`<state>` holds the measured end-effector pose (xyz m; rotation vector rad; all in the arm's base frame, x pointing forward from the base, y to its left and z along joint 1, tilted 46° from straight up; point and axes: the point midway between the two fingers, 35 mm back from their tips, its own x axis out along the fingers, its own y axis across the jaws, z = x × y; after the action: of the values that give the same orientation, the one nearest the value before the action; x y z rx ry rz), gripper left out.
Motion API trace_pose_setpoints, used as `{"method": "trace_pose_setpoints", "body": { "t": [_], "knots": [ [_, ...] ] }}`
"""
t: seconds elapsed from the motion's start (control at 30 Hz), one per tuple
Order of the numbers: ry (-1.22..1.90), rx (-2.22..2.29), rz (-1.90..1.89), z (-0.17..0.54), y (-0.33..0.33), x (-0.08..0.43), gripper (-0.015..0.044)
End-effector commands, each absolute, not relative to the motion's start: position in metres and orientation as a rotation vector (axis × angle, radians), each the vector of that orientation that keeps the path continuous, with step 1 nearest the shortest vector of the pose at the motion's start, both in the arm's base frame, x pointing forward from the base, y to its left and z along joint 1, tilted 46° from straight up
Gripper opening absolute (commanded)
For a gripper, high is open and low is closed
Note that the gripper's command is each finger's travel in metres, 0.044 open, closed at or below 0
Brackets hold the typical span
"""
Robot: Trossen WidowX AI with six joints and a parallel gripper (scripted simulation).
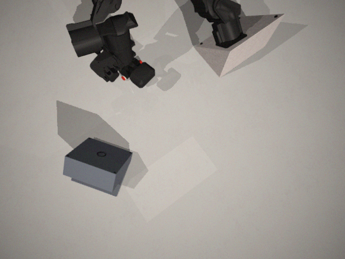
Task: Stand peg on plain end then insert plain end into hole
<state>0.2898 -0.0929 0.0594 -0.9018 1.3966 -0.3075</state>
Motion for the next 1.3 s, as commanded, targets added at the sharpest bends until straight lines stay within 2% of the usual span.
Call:
{"method": "trace_pose_setpoints", "body": {
  "t": [0.0, 1.27],
  "knots": [
    [1.356, -0.901, -0.286, 0.062, -0.091, 0.288, 0.0049],
    [1.052, -0.907, -0.128, 0.078, -0.084, 0.269, 0.0049]
  ]
}}
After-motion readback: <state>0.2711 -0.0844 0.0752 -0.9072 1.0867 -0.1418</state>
